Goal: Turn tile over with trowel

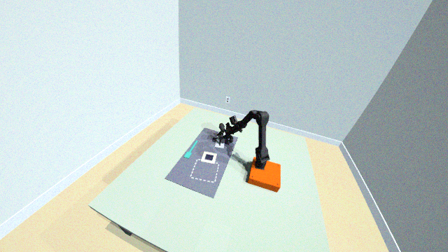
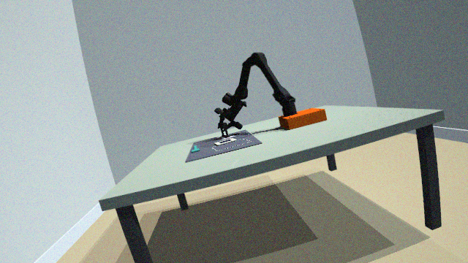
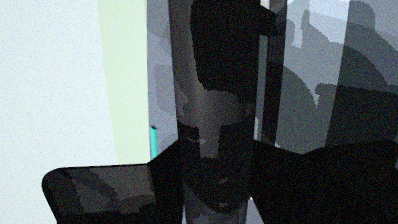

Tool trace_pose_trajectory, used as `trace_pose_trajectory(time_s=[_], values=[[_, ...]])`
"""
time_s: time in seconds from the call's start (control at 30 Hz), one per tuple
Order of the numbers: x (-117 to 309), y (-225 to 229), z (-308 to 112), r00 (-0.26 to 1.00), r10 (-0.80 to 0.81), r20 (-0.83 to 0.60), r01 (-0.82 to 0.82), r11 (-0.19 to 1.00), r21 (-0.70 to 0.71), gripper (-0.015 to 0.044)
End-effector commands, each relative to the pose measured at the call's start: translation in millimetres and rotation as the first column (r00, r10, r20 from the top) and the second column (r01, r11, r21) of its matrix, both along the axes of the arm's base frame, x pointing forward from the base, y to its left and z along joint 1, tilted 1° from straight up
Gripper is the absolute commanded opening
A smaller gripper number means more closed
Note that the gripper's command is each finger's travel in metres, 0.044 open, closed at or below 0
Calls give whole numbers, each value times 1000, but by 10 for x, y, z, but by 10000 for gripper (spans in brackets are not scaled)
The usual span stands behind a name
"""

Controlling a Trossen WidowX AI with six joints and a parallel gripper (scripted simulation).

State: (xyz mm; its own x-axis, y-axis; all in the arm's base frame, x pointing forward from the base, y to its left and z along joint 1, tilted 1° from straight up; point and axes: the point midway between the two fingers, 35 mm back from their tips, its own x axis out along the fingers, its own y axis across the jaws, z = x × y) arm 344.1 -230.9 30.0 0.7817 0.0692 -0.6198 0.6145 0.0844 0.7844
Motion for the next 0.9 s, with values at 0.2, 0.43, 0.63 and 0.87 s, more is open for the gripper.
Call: trace_pose_trajectory(time_s=[0.2, 0.43, 0.63, 0.87], values=[[2, -6, -1, 1000, -3, -1, 3, 1000, -1, 35], [7, -12, 158, 1000, -3, 0, 3, 1000, -1, 0], [-1, -5, 440, 1000, -1, 0, 1, 1000, 0, 0], [-16, 9, 604, 1000, 0, 0, 0, 1000, 0, 0]])
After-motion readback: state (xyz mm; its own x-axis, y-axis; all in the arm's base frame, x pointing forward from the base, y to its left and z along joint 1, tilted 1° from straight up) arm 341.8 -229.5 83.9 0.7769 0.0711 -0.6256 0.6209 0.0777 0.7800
